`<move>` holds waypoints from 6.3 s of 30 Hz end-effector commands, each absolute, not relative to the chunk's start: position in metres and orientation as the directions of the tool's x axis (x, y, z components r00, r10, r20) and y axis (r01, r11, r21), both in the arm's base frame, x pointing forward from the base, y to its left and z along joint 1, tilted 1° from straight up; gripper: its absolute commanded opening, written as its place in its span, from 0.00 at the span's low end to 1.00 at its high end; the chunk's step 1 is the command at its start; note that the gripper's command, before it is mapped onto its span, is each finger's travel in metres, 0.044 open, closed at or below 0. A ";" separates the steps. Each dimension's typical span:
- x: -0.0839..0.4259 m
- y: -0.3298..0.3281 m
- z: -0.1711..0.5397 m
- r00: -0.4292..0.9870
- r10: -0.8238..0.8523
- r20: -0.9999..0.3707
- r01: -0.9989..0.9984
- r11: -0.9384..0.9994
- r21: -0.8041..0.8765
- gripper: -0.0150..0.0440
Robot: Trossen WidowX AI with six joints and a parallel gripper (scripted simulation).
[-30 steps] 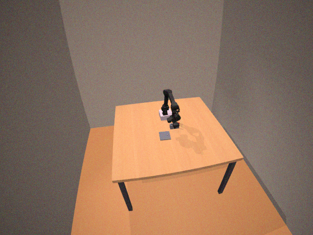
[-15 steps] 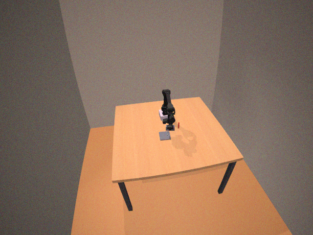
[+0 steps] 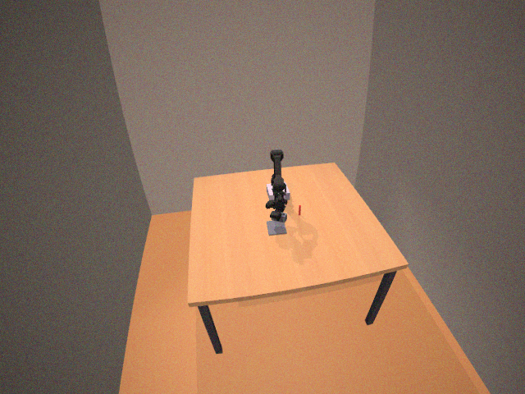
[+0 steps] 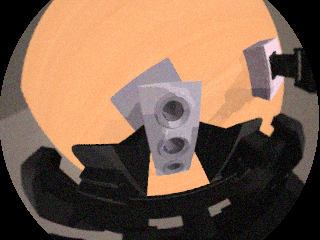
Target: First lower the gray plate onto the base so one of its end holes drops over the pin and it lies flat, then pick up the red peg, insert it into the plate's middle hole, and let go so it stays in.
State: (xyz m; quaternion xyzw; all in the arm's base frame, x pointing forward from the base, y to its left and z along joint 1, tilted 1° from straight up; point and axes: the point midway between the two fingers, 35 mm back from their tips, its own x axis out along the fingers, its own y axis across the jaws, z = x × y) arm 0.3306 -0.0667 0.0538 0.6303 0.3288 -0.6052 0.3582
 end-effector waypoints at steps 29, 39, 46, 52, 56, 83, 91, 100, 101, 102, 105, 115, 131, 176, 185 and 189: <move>0.322 -0.080 0.044 0.047 -0.017 -0.999 0.791 -0.610 0.047 0.25; 0.322 -0.080 0.041 0.047 -0.016 -0.999 0.791 -0.610 0.047 0.25; 0.322 -0.080 0.028 0.047 -0.016 -0.999 0.791 -0.610 0.047 0.25; 0.323 -0.080 0.027 0.047 -0.016 -0.999 0.791 -0.610 0.047 0.25; 0.323 -0.080 0.021 0.047 -0.016 -0.999 0.791 -0.610 0.047 0.25; 0.326 -0.082 0.009 0.055 -0.021 -0.998 0.794 -0.605 0.056 0.57; 0.326 -0.082 0.009 0.055 -0.021 -0.998 0.794 -0.605 0.056 0.92; 0.327 -0.082 0.019 0.054 -0.021 -0.998 0.794 -0.605 0.056 1.00; 0.329 -0.082 0.032 0.053 -0.020 -0.998 0.794 -0.606 0.055 1.00; 0.329 -0.082 0.049 0.052 -0.020 -0.998 0.793 -0.607 0.054 1.00; 0.326 -0.081 0.101 0.049 -0.018 -0.999 0.792 -0.609 0.050 1.00; 0.320 -0.070 0.125 0.047 -0.016 -0.999 0.820 -0.570 0.048 1.00; 0.237 0.107 0.114 0.041 -0.001 -0.999 0.914 0.404 0.037 1.00; 0.242 0.108 0.038 0.041 -0.001 -0.999 0.914 0.404 0.037 1.00; 0.242 0.107 0.024 0.041 -0.001 -0.999 0.914 0.404 0.037 1.00; 0.242 0.107 0.019 0.041 -0.002 -0.999 0.914 0.404 0.037 1.00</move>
